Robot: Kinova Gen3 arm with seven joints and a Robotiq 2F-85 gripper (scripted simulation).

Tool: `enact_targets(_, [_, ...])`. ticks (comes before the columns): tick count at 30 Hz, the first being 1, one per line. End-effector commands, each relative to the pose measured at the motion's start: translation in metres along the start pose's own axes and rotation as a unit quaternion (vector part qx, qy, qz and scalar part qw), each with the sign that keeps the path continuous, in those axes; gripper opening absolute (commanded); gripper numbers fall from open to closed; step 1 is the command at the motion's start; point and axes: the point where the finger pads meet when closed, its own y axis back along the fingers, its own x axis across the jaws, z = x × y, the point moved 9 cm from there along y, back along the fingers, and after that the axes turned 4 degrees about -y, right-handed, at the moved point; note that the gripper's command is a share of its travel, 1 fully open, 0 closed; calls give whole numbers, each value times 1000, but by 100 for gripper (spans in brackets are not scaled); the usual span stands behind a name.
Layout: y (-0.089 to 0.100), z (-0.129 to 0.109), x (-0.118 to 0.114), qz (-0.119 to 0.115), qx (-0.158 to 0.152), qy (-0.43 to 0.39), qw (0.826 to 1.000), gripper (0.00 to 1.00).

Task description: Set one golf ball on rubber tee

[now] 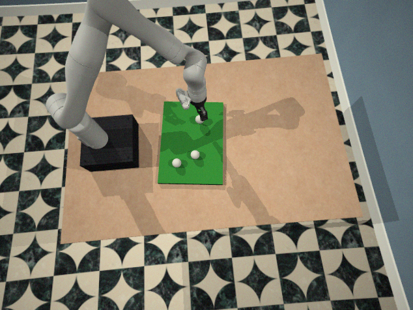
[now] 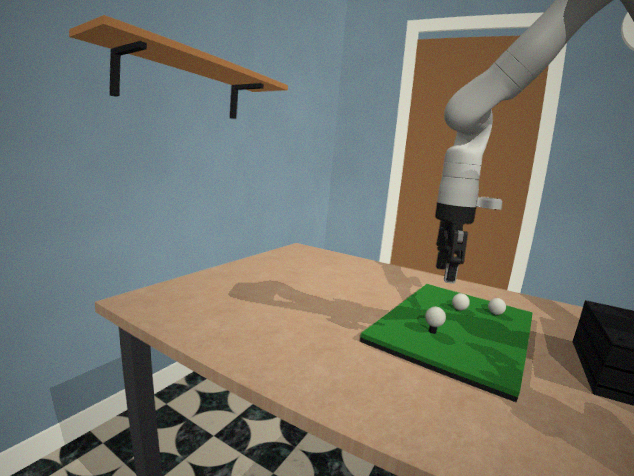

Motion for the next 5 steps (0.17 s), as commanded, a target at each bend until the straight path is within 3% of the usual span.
enact_targets(1, [4,2,2,1,-4,2,1000,100])
enact_targets(5, [4,2,2,1,-4,2,1000,100])
